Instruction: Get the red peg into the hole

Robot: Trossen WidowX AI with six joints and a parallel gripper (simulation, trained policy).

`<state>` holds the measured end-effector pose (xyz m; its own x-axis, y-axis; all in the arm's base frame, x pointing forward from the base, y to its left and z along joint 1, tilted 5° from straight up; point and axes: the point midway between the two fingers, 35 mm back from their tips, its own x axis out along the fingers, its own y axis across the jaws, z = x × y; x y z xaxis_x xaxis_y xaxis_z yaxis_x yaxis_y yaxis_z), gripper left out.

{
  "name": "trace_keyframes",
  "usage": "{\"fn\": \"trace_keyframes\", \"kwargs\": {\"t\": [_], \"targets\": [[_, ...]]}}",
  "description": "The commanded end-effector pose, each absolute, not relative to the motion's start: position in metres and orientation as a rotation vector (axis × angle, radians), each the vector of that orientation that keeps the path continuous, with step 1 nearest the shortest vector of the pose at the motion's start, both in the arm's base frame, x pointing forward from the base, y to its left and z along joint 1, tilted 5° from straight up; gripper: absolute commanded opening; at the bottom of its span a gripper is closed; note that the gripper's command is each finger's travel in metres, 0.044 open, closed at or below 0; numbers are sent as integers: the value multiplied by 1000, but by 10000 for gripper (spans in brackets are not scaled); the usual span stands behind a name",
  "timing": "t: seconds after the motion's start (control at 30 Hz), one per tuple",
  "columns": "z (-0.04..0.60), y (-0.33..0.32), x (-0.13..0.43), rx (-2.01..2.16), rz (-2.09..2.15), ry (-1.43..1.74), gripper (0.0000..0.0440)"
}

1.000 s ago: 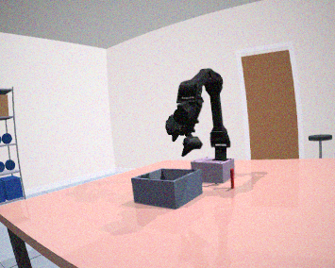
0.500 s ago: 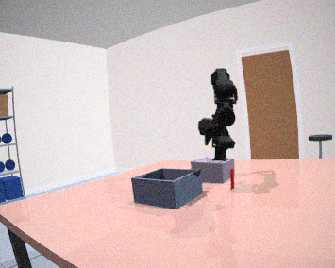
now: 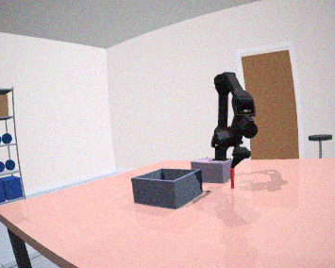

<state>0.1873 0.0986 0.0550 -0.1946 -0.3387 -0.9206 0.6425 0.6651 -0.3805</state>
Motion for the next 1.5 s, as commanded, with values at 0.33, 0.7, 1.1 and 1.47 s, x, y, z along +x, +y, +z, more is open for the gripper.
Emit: {"fn": "trace_keyframes", "kwargs": {"t": [0.33,0.7,1.1,1.47], "targets": [[-3,109,177,277,-825,1474,440],[-34,109,173,271,-782,1488,289],[-42,104,172,242,-835,1517,14],[2,96,196,207,-847,1448,0]]}}
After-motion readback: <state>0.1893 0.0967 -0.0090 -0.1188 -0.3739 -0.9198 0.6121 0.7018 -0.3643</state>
